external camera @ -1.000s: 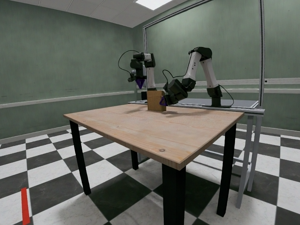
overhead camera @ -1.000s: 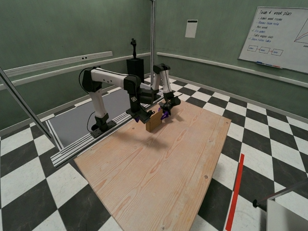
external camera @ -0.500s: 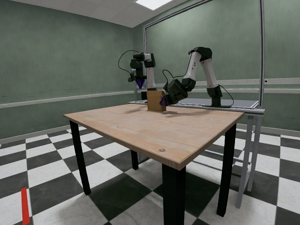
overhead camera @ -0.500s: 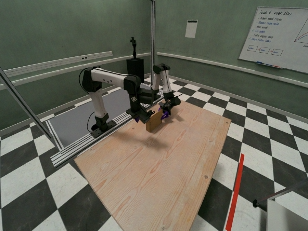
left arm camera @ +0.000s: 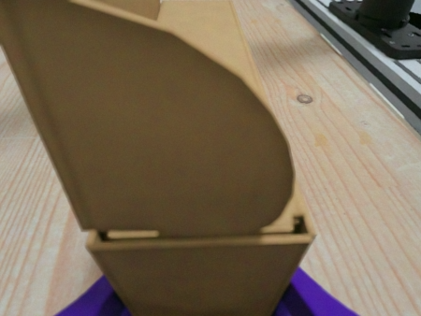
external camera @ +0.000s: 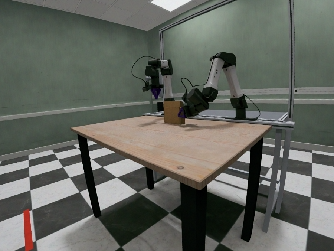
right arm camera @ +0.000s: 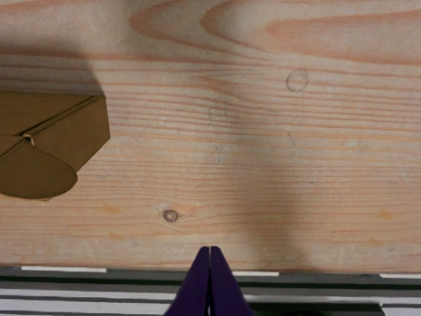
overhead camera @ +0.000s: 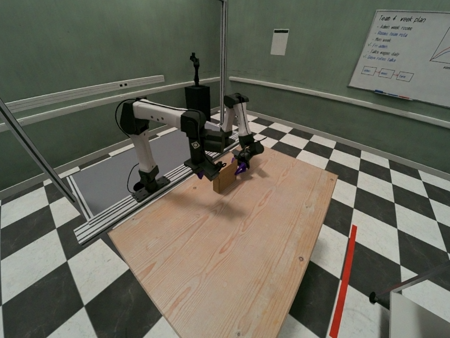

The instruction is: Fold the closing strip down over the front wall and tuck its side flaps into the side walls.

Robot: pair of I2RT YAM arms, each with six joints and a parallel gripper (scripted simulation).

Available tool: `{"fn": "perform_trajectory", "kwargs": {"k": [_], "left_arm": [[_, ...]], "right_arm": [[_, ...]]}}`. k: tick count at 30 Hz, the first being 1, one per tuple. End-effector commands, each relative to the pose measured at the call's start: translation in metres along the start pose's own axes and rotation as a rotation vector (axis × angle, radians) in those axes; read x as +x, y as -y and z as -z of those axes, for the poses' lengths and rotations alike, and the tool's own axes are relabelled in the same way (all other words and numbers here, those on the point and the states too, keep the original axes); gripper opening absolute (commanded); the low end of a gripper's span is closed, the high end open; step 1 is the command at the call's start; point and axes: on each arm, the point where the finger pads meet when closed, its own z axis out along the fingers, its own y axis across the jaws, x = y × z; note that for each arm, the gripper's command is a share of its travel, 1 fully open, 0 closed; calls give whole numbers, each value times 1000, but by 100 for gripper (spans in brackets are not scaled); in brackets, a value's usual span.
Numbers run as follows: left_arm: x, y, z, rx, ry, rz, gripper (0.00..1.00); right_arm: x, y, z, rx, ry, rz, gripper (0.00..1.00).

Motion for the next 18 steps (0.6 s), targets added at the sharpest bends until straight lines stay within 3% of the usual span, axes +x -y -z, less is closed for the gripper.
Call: {"fn": "perform_trajectory", "kwargs": {"k": [1,18], "left_arm": [[11,1,0,-8,-13,29,46],[11,1,0,-8,-13,29,45]], "right_arm": [[0,-1,5,-3,12,-6,1],[0,-1,5,-3,12,-6,1]]}}
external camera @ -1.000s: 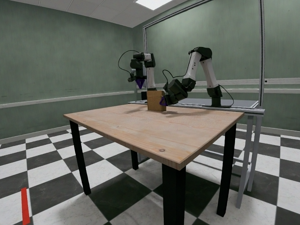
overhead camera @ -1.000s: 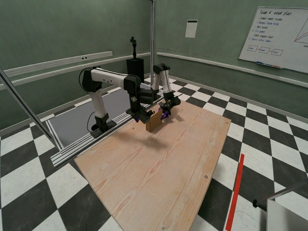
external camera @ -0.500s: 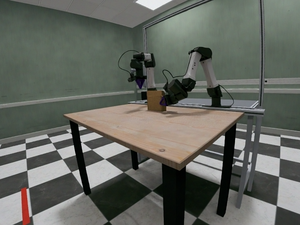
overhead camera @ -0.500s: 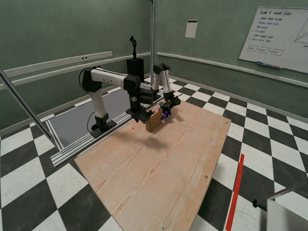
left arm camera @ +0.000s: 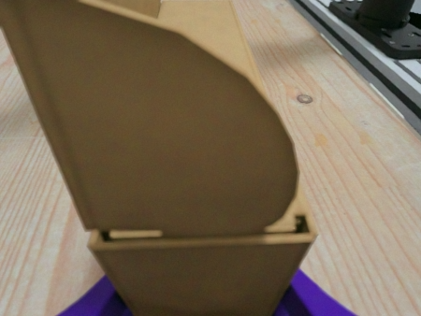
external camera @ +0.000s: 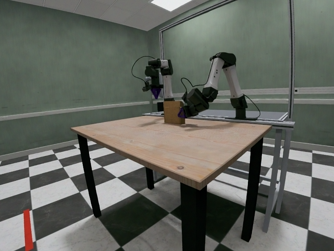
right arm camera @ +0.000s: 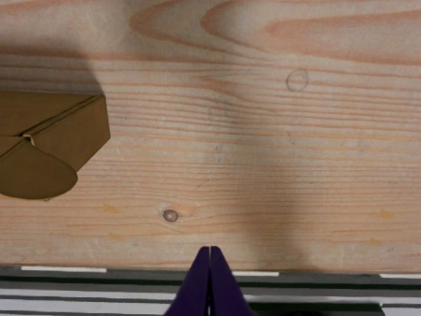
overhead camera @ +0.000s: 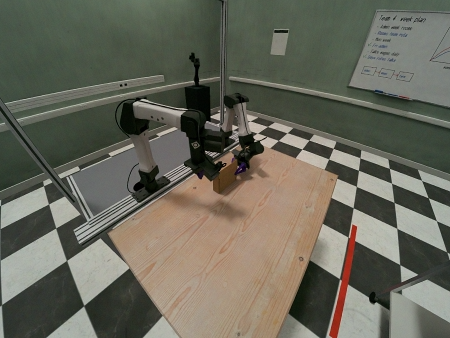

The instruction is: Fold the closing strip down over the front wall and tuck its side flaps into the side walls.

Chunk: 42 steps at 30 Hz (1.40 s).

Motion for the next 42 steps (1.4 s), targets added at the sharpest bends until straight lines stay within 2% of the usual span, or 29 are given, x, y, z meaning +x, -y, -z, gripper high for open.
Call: {"fn": "perform_trajectory", "kwargs": {"k": [1,12,13,15,21,24,27,30,32,35,42], "left_arm": [[11,1,0,-8,-13,29,45],[11,1,0,-8,-13,29,45],[11,1,0,-8,-13,29,45],[11,1,0,-8,-13,29,45],[11,1,0,-8,-13,29,45],[11,1,0,-8,-13,29,45],[11,1,0,-8,-13,29,45],[11,1,0,-8,-13,29,45],[11,1,0,-8,-13,29,45],[11,1,0,-8,-13,29,45],[11,1,0,-8,-13,29,45]], "right_arm": [[0,-1,5,-3,12,-6,1],[0,-1,5,-3,12,-6,1],[-2,-10,3,6,0,44,54],[-4,-26,1,-7,14,94,54],[-4,-67,-4,-10,19,80,54],[1,-69,-5,11,1,80,54],[1,-89,-8,4,2,80,54],[-3,-92,-9,-9,22,80,54],[3,-83,-8,-13,28,69,54],[2,-84,-22,1,8,69,54],[2,-84,-29,-4,15,69,54]]}}
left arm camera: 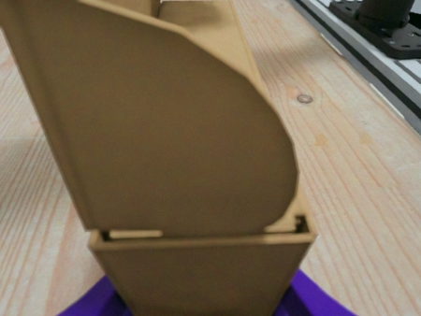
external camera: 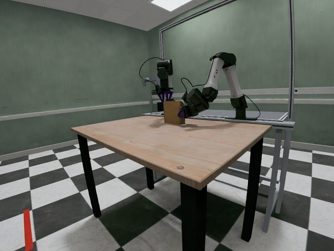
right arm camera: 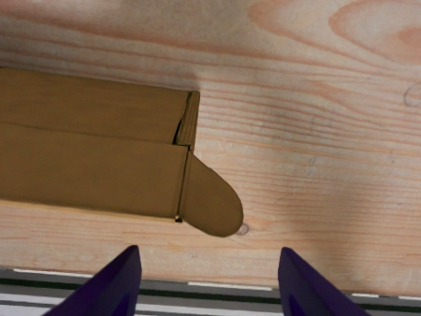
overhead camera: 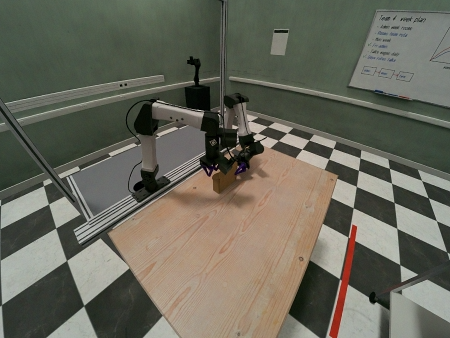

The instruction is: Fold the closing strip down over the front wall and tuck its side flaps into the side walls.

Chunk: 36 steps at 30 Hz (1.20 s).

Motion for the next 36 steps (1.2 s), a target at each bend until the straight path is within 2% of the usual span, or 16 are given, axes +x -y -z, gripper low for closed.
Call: {"fn": "perform_trajectory", "kwargs": {"k": [1,7,16,36], "left_arm": [[11,1,0,-8,-13,29,45],[11,1,0,-8,-13,29,45],[11,1,0,-8,-13,29,45],[11,1,0,-8,-13,29,45]], "right_arm": [[-4,0,-3,-14,29,-17,54],[-6,0,-13,-7,18,-19,54],[-12,-3,-6,-22,41,-13,54],[-15,-3,-7,-17,33,-6,54]]}}
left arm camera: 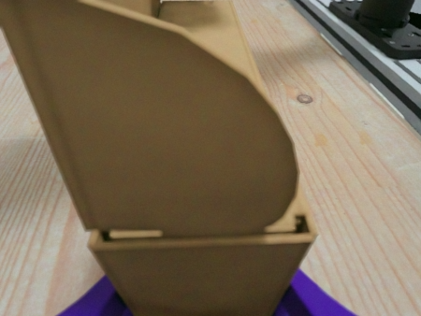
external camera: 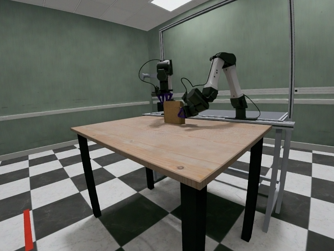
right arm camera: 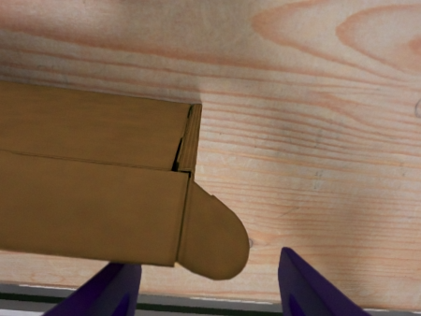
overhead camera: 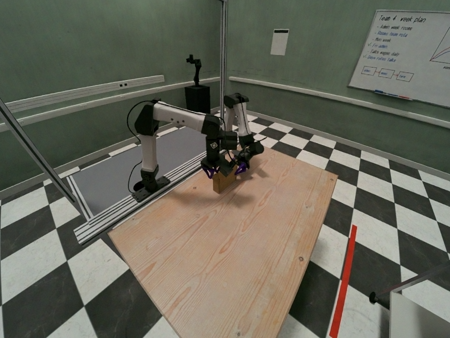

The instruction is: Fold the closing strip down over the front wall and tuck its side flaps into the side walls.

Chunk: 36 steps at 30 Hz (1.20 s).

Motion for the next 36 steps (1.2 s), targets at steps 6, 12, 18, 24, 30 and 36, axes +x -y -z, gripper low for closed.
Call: {"fn": "perform_trajectory", "kwargs": {"k": [6,12,18,24,30,36], "left_arm": [[11,1,0,-8,-13,29,45],[11,1,0,-8,-13,29,45],[11,1,0,-8,-13,29,45],[11,1,0,-8,-13,29,45],[11,1,0,-8,-13,29,45],[11,1,0,-8,-13,29,45]], "right_arm": [[-10,-2,6,-11,25,4,54],[-10,-2,6,-11,24,3,54],[-11,-1,4,-5,16,3,54],[-11,-1,6,-8,20,3,54],[-11,-1,6,-9,21,3,54],[-12,0,5,-5,14,3,54]]}}
